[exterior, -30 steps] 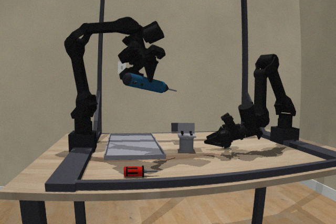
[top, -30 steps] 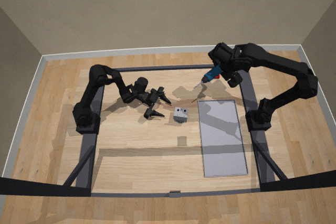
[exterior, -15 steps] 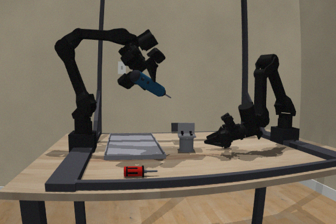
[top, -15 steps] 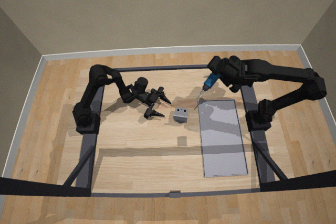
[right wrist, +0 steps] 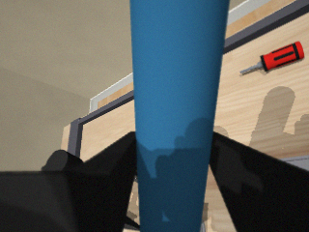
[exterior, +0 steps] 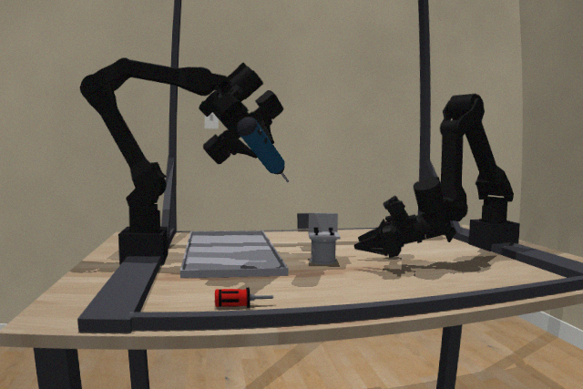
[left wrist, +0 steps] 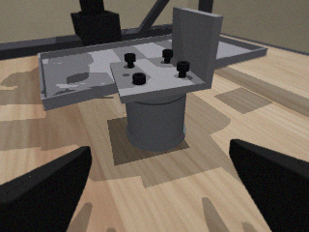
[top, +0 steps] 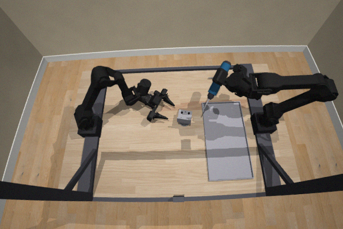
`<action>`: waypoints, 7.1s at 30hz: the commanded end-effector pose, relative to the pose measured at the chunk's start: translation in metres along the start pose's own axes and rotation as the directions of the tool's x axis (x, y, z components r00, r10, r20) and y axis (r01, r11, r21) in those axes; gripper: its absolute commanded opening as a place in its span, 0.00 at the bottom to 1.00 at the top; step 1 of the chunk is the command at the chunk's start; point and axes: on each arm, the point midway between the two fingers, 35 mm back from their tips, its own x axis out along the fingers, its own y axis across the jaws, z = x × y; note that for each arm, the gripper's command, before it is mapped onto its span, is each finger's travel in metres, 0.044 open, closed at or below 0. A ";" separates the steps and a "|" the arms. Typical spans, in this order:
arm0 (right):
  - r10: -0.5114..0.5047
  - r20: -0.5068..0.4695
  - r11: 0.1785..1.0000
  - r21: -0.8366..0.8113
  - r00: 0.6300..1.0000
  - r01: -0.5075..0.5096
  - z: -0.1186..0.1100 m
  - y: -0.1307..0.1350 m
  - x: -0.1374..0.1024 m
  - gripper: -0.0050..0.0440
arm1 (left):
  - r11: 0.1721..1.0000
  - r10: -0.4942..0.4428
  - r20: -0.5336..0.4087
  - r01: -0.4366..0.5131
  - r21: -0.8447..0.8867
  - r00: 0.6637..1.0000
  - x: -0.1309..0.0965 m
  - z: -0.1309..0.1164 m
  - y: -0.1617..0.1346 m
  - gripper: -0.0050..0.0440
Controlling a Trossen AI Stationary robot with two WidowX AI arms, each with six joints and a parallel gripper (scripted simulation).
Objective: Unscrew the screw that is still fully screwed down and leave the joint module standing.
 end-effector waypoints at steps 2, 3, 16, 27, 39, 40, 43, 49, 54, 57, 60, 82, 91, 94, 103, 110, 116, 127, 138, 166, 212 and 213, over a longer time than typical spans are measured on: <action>0.137 0.017 0.988 -0.071 0.990 -0.136 -0.001 0.008 -0.010 0.43 | 1.000 0.004 0.024 -0.005 0.031 1.000 -0.001 0.014 0.004 0.92; 0.152 0.017 0.985 -0.087 0.988 -0.150 -0.003 0.008 -0.011 0.43 | 1.000 0.004 0.024 -0.005 0.031 1.000 -0.001 0.014 0.004 0.92; 0.306 -0.004 0.920 -0.256 0.952 -0.296 -0.018 0.009 -0.015 0.43 | 1.000 0.004 0.024 -0.005 0.031 1.000 -0.001 0.014 0.004 0.92; 0.424 -0.035 0.829 -0.388 0.905 -0.403 -0.028 0.010 -0.018 0.43 | 1.000 0.004 0.024 -0.005 0.031 1.000 -0.001 0.014 0.004 0.92; 0.567 -0.102 0.653 -0.550 0.817 -0.521 -0.042 0.012 -0.021 0.43 | 1.000 0.004 0.024 -0.005 0.031 1.000 -0.001 0.014 0.004 0.92; 0.578 -0.110 0.635 -0.562 0.809 -0.530 -0.043 0.012 -0.021 0.43 | 1.000 0.004 0.024 -0.005 0.031 1.000 -0.001 0.014 0.004 0.92; 0.589 -0.118 0.616 -0.575 0.800 -0.538 -0.044 0.012 -0.022 0.43 | 1.000 0.004 0.024 -0.005 0.031 1.000 -0.001 0.014 0.004 0.92; 0.650 -0.185 0.474 -0.659 0.737 -0.584 -0.056 0.014 -0.022 0.43 | 1.000 0.004 0.024 -0.005 0.031 1.000 -0.001 0.014 0.004 0.92; 0.680 -0.241 0.366 -0.707 0.692 -0.606 -0.063 0.014 -0.020 0.43 | 1.000 0.004 0.024 -0.005 0.031 1.000 -0.001 0.014 0.004 0.92; 0.700 -0.274 0.296 -0.729 0.659 -0.618 -0.066 0.015 -0.021 0.43 | 1.000 0.004 0.024 -0.005 0.031 1.000 -0.001 0.014 0.004 0.92; 0.706 -0.287 0.270 -0.736 0.647 -0.621 -0.068 0.016 -0.021 0.43 | 1.000 0.004 0.024 -0.005 0.031 1.000 -0.001 0.014 0.004 0.92; 0.768 -0.382 0.032 -0.779 0.514 -0.627 -0.069 0.031 -0.032 0.43 | 1.000 0.004 0.024 -0.005 0.031 1.000 -0.001 0.014 0.004 0.92; 0.768 -0.382 0.034 -0.778 0.514 -0.628 -0.066 0.034 -0.036 0.43 | 0.974 0.161 0.076 -0.171 0.152 0.984 0.012 0.070 0.037 0.61; 0.768 -0.382 0.034 -0.778 0.514 -0.628 -0.066 0.034 -0.036 0.43 | 0.965 0.182 0.080 -0.194 0.178 0.980 0.014 0.076 0.039 0.61; 0.768 -0.382 0.034 -0.778 0.514 -0.628 -0.066 0.034 -0.036 0.43 | 0.914 0.263 0.091 -0.278 0.296 0.960 0.022 0.100 0.043 0.61; 0.756 -0.391 0.037 -0.775 0.525 -0.630 -0.070 0.029 -0.032 0.43 | 0.913 0.264 0.091 -0.280 0.296 0.960 0.021 0.100 0.044 0.61; 0.756 -0.391 0.037 -0.775 0.525 -0.630 -0.070 0.029 -0.032 0.43 | 0.914 0.262 0.093 -0.278 0.294 0.960 0.021 0.100 0.044 0.61; 0.756 -0.391 0.037 -0.775 0.525 -0.630 -0.070 0.029 -0.032 0.43 | 0.856 0.338 0.062 -0.334 0.394 0.939 0.020 0.117 0.026 0.61; 0.756 -0.391 0.037 -0.775 0.525 -0.630 -0.070 0.029 -0.032 0.43 | 0.628 0.526 0.083 -0.452 0.634 0.847 0.019 0.183 -0.007 0.61; 0.756 -0.391 0.037 -0.775 0.525 -0.630 -0.070 0.029 -0.032 0.43 | -0.017 0.792 0.240 -0.371 0.928 0.562 0.023 0.288 -0.076 0.61; 0.756 -0.391 0.037 -0.775 0.525 -0.630 -0.070 0.029 -0.032 0.43 | -0.034 0.793 0.252 -0.373 0.927 0.555 0.054 0.312 -0.028 0.61; 0.756 -0.391 0.037 -0.775 0.525 -0.630 -0.070 0.029 -0.032 0.43 | -0.034 0.793 0.252 -0.374 0.927 0.554 0.054 0.312 -0.029 0.61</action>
